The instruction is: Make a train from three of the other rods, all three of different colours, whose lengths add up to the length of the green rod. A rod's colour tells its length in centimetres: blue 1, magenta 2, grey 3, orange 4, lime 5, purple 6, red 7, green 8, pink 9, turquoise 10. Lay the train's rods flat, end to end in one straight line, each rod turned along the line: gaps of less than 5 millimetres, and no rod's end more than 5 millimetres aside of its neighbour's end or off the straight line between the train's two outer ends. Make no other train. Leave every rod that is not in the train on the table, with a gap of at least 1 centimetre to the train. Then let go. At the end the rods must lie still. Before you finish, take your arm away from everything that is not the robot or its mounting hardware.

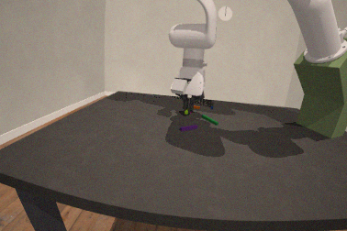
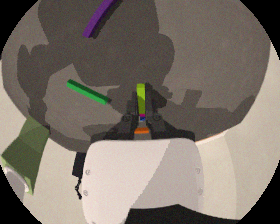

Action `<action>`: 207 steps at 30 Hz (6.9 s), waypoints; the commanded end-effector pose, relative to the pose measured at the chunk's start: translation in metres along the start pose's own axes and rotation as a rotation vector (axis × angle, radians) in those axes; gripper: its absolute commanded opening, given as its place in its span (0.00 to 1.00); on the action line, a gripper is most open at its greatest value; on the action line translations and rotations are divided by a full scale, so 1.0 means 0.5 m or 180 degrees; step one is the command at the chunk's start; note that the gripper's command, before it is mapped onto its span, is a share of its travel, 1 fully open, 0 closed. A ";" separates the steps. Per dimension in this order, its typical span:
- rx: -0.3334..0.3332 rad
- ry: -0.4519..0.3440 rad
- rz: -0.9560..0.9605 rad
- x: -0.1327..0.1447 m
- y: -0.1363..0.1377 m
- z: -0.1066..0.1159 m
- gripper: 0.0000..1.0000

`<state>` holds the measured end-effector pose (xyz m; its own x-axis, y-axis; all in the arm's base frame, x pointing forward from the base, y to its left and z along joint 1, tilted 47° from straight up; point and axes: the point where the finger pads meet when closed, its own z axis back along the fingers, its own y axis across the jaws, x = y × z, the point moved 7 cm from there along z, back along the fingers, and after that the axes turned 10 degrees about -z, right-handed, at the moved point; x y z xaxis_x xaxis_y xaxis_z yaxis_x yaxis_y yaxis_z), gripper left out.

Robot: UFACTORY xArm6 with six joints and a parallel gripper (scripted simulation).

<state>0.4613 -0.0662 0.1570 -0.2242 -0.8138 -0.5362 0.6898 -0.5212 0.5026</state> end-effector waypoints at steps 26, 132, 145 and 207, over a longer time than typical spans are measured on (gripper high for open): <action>0.0005 0.0000 0.0001 0.000 0.001 -0.007 0.04; 0.0005 0.0000 0.0001 0.000 0.001 0.156 0.24; 0.0005 0.0000 0.0001 0.000 0.001 0.157 1.00; 0.0005 0.0000 0.0001 0.000 0.001 0.331 1.00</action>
<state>0.3474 -0.1085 0.2686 -0.2246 -0.8134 -0.5365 0.6901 -0.5215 0.5018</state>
